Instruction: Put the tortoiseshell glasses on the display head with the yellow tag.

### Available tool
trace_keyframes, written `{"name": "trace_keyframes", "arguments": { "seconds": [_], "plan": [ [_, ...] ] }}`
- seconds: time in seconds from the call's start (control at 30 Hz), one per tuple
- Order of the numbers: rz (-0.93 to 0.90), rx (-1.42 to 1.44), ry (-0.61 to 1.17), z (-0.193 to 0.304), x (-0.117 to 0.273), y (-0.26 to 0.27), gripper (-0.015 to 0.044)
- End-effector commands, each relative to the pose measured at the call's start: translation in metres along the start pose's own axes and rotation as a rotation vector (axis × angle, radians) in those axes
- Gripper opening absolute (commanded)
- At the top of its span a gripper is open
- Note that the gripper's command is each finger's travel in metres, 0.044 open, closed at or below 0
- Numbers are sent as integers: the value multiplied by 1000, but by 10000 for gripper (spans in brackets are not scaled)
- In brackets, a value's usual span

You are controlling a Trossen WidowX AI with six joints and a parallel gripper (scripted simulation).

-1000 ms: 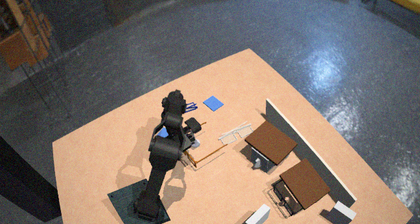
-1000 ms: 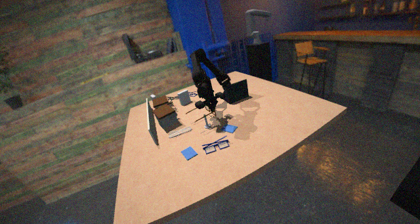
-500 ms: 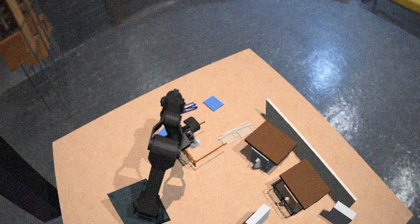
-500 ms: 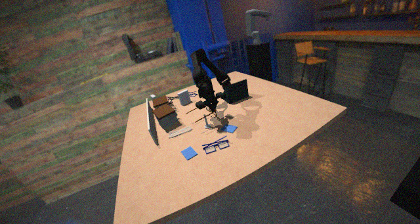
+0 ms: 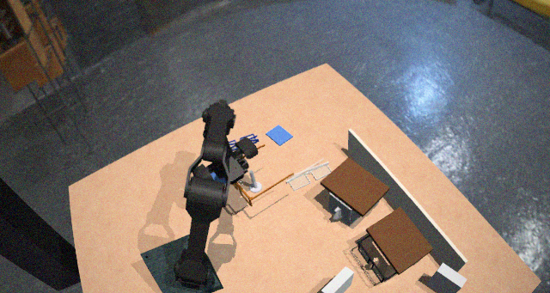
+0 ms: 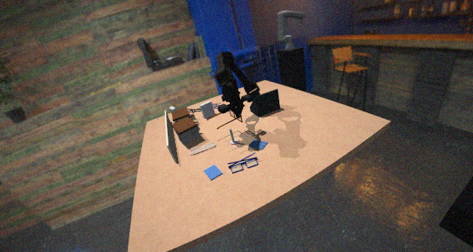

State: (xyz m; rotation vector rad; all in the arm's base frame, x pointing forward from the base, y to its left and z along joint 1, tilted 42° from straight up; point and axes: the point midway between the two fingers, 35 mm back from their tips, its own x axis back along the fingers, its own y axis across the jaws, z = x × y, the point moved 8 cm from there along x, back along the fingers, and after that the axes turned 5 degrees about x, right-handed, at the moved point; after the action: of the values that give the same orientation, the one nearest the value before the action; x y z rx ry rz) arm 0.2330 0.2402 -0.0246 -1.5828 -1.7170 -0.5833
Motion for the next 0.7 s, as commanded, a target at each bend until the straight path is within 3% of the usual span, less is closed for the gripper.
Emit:
{"name": "trace_keyframes", "arguments": {
  "seconds": [0.0,0.67],
  "plan": [
    [9,20,0,-4,4,1,0],
    [5,578,7,-73,11,4,0]
  ]
}}
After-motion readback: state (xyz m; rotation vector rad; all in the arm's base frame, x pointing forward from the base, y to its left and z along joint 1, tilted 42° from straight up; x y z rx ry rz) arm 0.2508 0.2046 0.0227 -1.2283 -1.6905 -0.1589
